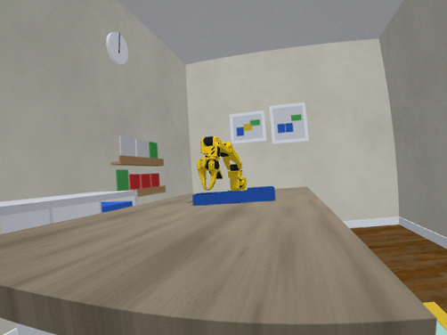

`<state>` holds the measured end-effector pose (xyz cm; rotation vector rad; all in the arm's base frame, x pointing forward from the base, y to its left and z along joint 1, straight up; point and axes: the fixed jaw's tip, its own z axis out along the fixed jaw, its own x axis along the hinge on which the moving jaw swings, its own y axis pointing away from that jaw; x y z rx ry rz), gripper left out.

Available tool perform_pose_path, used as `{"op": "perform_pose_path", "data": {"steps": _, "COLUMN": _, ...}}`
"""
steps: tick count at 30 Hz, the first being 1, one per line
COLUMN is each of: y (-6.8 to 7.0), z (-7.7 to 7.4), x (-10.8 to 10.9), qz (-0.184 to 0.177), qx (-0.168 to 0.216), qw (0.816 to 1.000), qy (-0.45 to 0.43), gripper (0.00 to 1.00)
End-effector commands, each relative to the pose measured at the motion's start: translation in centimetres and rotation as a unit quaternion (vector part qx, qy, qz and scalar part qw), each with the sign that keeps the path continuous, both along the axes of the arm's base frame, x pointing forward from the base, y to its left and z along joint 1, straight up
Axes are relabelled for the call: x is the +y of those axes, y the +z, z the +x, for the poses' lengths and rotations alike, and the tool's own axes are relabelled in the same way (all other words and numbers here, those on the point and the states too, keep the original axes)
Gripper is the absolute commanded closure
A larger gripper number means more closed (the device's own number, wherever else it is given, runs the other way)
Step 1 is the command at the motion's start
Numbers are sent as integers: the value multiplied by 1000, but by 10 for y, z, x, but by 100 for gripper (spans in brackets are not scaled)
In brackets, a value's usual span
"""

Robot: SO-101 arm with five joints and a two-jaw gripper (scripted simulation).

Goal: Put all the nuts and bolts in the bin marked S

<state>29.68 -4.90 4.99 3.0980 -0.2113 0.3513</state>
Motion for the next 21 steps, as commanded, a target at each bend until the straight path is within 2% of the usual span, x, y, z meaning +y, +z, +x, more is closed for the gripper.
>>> {"op": "perform_pose_path", "data": {"steps": 1, "y": 10, "z": 4, "x": -3, "qz": -4, "qx": -26, "qw": 1000, "qy": 2, "gripper": 100}}
{"op": "perform_pose_path", "data": {"steps": 21, "y": 2, "z": 6, "x": -3, "qz": -4, "qx": -26, "qw": 1000, "qy": 2, "gripper": 100}}
